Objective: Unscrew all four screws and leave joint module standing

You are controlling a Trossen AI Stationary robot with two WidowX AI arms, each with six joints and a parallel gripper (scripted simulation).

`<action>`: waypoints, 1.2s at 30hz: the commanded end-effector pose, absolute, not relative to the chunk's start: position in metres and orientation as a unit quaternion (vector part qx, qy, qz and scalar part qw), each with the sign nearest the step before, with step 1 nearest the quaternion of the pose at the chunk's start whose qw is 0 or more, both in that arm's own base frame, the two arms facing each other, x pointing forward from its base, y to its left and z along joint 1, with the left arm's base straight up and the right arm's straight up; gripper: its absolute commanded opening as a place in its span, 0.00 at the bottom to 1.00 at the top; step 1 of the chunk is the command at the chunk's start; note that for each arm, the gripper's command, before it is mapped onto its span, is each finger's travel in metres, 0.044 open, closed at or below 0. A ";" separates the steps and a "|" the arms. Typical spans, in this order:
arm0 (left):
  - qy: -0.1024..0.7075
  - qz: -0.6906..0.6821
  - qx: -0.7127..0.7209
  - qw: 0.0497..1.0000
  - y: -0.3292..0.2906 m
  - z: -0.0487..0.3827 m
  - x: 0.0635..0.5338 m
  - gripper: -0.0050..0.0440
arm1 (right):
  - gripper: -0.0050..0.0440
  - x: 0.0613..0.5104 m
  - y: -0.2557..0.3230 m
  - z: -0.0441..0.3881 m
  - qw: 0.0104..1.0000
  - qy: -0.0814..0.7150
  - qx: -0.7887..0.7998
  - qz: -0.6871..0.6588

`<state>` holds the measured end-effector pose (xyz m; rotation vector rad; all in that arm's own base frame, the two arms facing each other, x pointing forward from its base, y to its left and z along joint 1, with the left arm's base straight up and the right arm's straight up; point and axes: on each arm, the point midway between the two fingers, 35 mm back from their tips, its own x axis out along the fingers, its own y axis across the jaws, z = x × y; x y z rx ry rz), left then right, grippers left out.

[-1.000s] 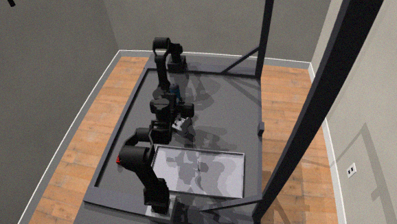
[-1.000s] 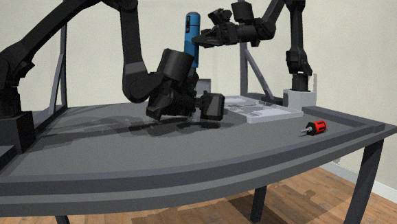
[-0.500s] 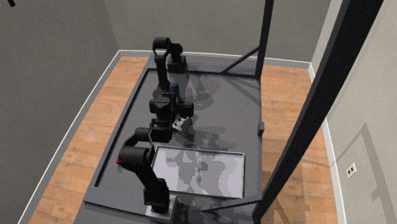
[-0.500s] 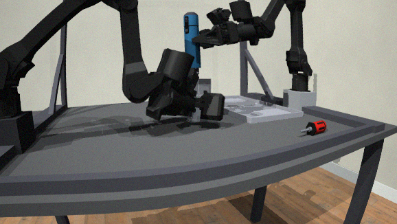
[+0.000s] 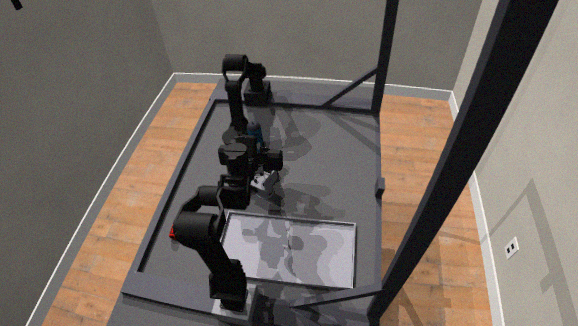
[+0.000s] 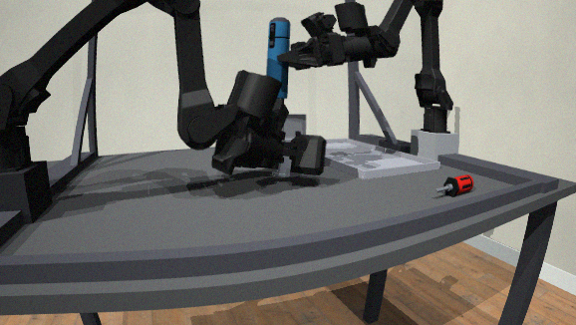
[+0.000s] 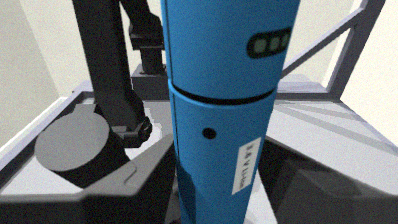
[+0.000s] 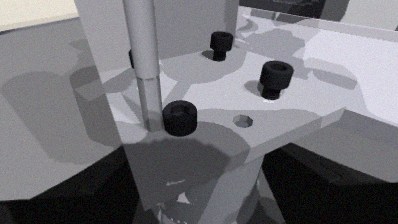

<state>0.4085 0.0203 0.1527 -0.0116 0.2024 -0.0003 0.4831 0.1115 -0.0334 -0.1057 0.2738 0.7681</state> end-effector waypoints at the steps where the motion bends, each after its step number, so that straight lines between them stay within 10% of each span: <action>1: 0.111 0.011 -0.002 0.994 0.027 0.146 0.404 0.43 | 0.59 0.489 0.111 -0.018 0.919 0.116 -0.057 0.372; 36: 0.104 0.010 0.008 0.994 0.022 0.153 0.406 0.43 | 0.59 0.489 0.111 -0.018 0.919 0.116 -0.057 0.372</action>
